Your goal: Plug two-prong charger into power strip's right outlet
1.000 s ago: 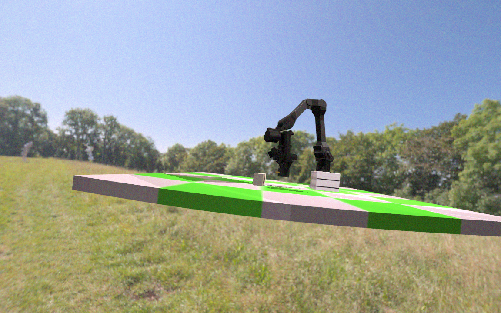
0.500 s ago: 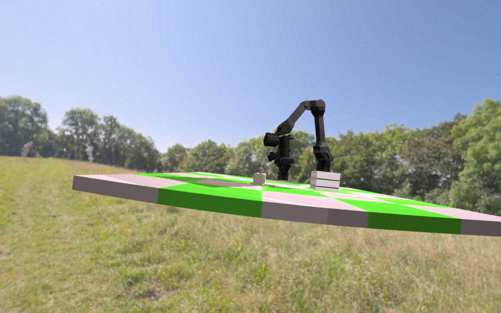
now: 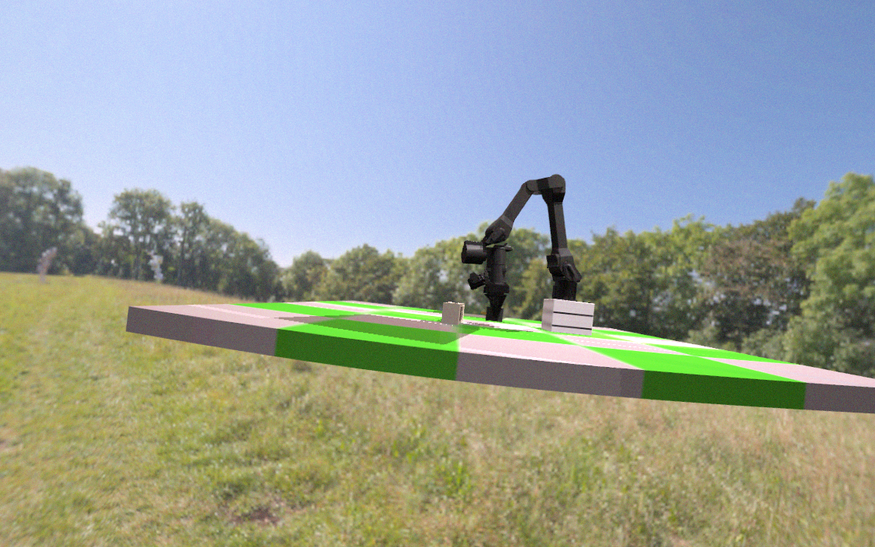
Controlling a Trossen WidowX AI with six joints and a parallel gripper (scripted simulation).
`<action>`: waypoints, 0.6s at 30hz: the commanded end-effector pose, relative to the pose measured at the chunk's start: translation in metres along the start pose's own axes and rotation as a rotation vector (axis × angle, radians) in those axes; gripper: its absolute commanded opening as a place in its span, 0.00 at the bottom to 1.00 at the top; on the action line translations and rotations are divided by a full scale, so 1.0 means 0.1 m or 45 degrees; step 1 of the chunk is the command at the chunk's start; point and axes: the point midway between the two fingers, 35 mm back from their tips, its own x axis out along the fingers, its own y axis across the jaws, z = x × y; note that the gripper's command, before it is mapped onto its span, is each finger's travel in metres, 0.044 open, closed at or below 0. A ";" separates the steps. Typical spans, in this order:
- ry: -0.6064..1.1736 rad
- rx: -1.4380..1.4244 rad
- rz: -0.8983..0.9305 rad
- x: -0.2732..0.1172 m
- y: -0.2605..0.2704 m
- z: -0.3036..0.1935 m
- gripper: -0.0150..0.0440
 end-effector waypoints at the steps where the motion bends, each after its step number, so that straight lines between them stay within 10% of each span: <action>1: 0.003 0.032 0.006 0.03 -0.03 -0.01 0.25; 18: 0.000 0.055 0.007 0.03 -0.08 0.20 0.25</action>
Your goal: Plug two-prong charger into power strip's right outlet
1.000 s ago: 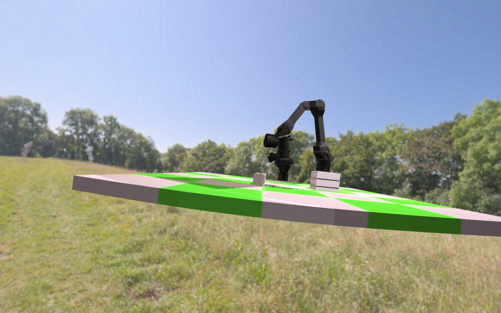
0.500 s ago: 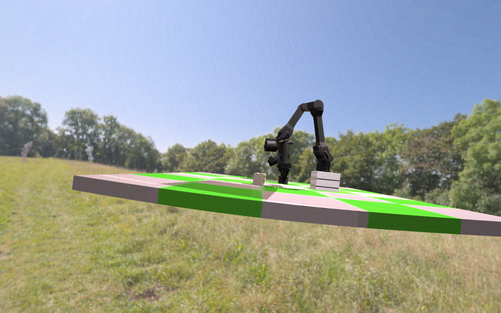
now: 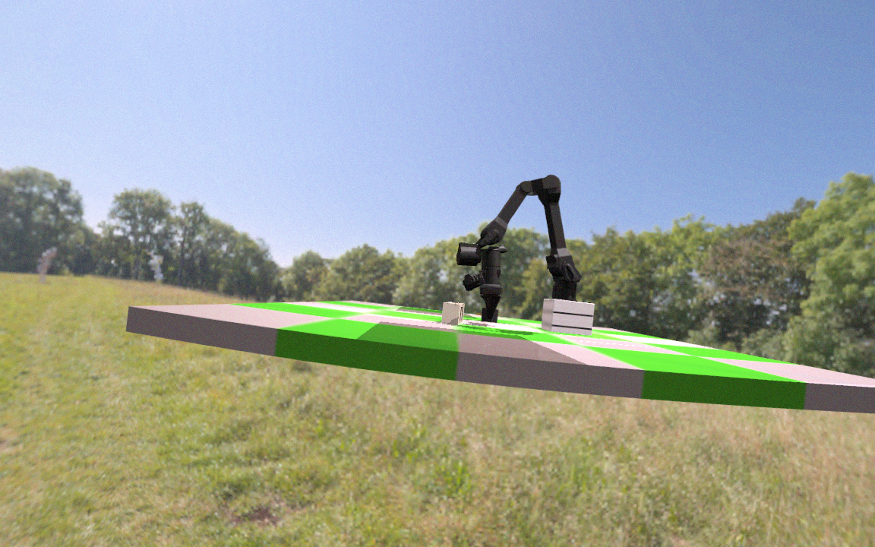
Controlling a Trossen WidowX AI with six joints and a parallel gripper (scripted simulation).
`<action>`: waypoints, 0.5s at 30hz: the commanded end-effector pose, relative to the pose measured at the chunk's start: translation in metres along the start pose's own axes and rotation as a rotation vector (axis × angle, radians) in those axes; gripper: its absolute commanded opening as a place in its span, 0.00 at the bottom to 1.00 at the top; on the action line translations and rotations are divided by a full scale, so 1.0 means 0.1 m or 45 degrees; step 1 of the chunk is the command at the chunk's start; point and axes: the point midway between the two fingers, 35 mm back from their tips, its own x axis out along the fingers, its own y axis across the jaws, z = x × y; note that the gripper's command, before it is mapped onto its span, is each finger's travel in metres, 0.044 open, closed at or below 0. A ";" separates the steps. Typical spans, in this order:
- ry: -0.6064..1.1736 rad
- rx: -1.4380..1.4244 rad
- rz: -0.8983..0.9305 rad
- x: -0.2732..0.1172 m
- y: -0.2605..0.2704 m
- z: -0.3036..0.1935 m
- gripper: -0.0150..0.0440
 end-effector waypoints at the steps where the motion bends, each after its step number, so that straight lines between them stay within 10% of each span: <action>1: -0.007 0.001 0.006 -0.02 0.00 0.08 0.25; 15: -0.009 0.022 0.007 -0.01 -0.05 0.26 0.25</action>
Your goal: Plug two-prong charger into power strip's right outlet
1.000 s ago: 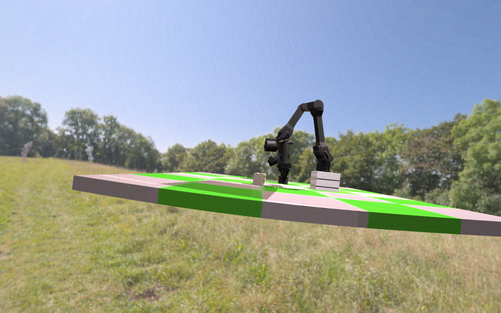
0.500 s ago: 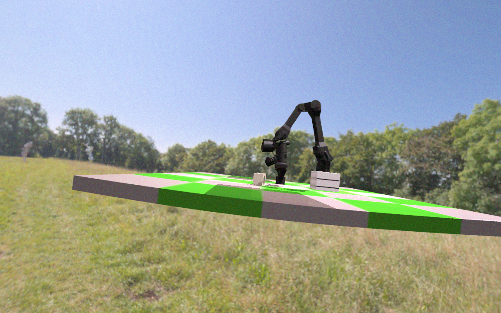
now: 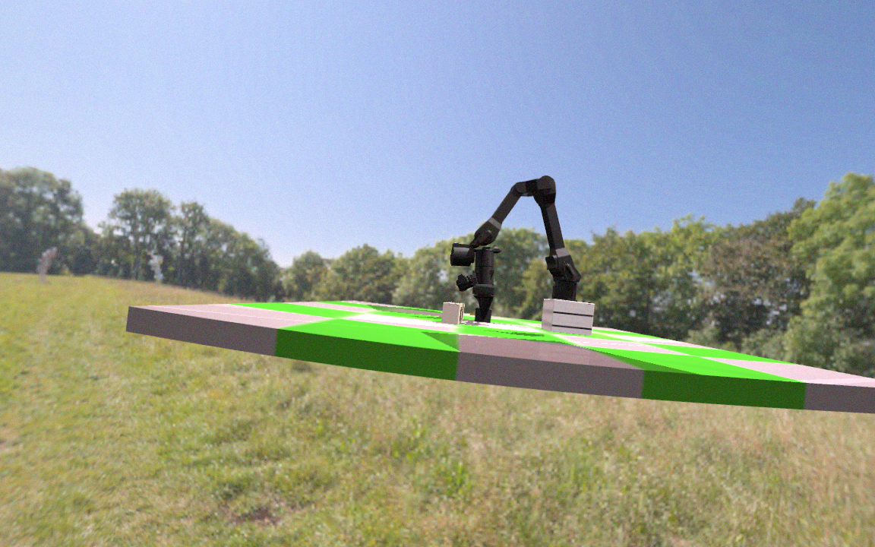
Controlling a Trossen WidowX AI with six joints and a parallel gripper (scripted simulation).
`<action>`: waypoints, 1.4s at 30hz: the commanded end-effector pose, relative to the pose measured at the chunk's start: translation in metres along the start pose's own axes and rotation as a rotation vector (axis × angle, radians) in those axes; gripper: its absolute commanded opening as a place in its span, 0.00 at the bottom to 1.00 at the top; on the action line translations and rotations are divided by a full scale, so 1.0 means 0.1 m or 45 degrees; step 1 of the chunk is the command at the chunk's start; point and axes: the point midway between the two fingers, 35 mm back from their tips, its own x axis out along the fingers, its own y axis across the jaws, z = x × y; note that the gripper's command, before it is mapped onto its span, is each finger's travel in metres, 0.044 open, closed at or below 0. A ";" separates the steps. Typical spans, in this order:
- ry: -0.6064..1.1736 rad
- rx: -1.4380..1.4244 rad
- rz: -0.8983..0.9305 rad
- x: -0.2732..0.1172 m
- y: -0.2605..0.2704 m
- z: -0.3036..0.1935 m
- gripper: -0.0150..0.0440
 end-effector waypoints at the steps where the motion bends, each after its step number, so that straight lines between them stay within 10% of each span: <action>1: -0.009 0.001 0.004 -0.01 -0.01 0.08 0.25; 42: -0.010 0.008 0.004 -0.02 -0.01 0.16 0.25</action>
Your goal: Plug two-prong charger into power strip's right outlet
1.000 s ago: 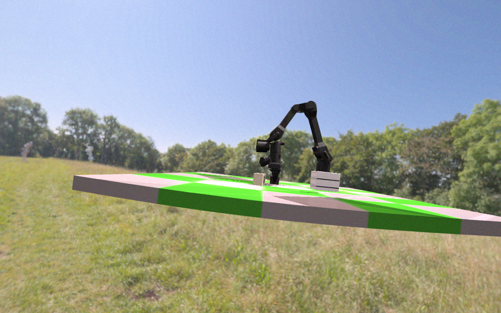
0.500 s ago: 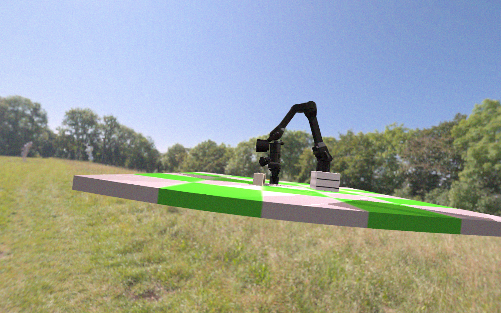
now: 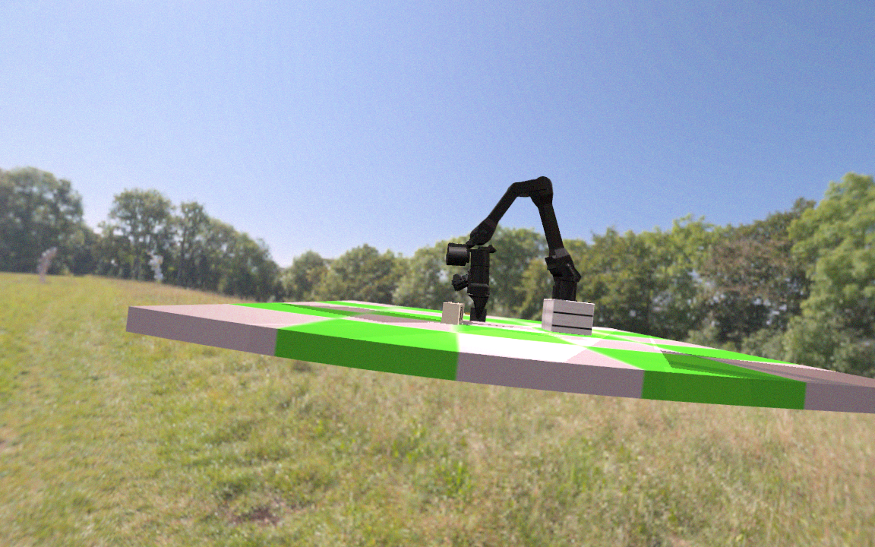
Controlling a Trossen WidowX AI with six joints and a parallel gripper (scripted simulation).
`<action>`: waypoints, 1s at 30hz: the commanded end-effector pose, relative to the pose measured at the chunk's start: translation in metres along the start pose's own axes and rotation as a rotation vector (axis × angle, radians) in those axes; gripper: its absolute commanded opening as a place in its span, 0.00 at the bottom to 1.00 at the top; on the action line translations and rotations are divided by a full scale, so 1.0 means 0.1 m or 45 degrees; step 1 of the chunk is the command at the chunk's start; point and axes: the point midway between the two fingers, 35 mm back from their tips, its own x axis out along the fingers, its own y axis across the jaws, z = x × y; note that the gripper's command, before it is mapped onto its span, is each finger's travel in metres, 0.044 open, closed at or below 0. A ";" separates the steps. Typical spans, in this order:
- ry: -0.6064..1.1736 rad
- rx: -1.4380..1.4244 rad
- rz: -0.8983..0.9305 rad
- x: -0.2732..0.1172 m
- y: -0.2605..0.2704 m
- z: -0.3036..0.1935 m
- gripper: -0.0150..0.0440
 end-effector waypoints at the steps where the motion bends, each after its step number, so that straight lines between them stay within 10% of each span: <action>1: -0.003 -0.007 0.001 -0.01 0.00 0.02 0.25; 30: -0.004 -0.007 0.001 -0.01 0.00 0.05 0.25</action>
